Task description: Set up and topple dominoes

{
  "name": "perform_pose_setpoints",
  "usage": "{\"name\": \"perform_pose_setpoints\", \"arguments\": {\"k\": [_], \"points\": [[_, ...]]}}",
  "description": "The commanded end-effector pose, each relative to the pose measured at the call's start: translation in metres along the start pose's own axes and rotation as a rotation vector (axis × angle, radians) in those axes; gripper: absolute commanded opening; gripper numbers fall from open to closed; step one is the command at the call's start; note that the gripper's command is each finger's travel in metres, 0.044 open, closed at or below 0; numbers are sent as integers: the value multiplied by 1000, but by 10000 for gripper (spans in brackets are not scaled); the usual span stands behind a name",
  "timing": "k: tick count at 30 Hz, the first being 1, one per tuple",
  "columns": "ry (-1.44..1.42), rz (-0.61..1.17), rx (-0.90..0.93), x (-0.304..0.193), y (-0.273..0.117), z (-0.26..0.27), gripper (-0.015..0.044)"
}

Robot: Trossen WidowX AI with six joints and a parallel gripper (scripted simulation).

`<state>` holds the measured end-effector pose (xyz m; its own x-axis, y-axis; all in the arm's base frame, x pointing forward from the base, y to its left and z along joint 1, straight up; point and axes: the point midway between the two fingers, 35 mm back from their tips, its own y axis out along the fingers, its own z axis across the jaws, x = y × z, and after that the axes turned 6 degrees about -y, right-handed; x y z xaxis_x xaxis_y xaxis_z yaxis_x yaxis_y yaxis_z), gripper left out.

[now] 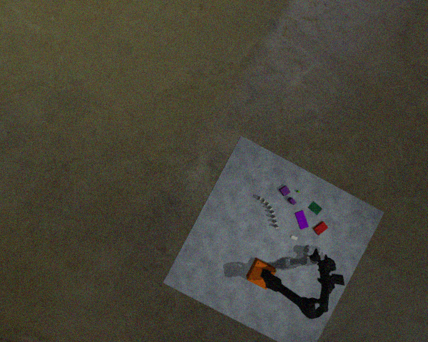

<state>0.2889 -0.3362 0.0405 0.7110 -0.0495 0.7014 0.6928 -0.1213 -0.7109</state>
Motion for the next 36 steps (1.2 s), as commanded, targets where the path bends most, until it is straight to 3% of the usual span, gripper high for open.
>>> {"name": "perform_pose_setpoints", "arguments": {"k": [1, 11, 24, 32, 36], "points": [[-230, 530, 63, 8, -55, 41, 440], [-313, 732, 150, 2, -92, 64, 440], [-313, 732, 150, 2, -92, 64, 440], [-313, 732, 150, -38, -48, 65, 440], [-313, 732, 150, -42, -44, 66, 440]]}}
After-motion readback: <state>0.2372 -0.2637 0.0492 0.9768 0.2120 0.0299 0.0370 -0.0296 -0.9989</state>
